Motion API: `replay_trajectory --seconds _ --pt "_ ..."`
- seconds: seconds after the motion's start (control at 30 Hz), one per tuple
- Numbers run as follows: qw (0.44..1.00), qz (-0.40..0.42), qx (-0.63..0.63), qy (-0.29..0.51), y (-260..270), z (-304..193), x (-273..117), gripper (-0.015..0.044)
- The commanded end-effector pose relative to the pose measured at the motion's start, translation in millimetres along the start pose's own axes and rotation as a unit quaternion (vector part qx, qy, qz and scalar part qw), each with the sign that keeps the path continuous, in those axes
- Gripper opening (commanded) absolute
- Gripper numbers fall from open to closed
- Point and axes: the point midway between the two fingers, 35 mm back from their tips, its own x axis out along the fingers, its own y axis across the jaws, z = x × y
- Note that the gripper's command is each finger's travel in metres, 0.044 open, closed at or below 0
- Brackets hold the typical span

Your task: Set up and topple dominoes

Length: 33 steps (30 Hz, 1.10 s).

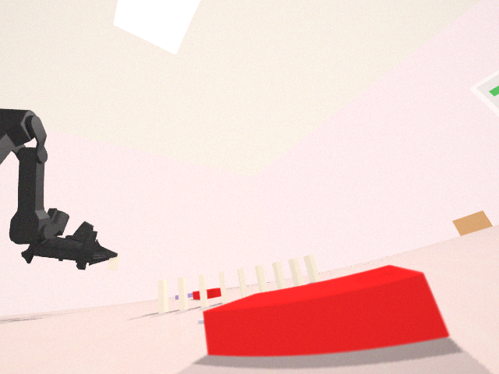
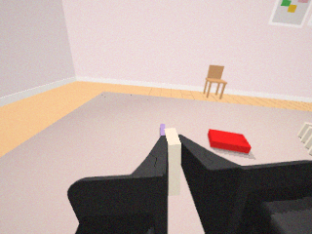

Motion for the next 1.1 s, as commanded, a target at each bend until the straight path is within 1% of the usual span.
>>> replay_trajectory --seconds 0.0,0.43,1.07 --pt "1.0 -0.02 0.014 -0.02 -12.6 -0.3 -11.2 0.0026" --pt "0.994 -0.07 0.059 -0.052 -50.8 -7.0 -41.5 0.0026" --pt "0.994 -0.07 0.06 -0.052 -51.2 -7.6 -41.7 0.0026"
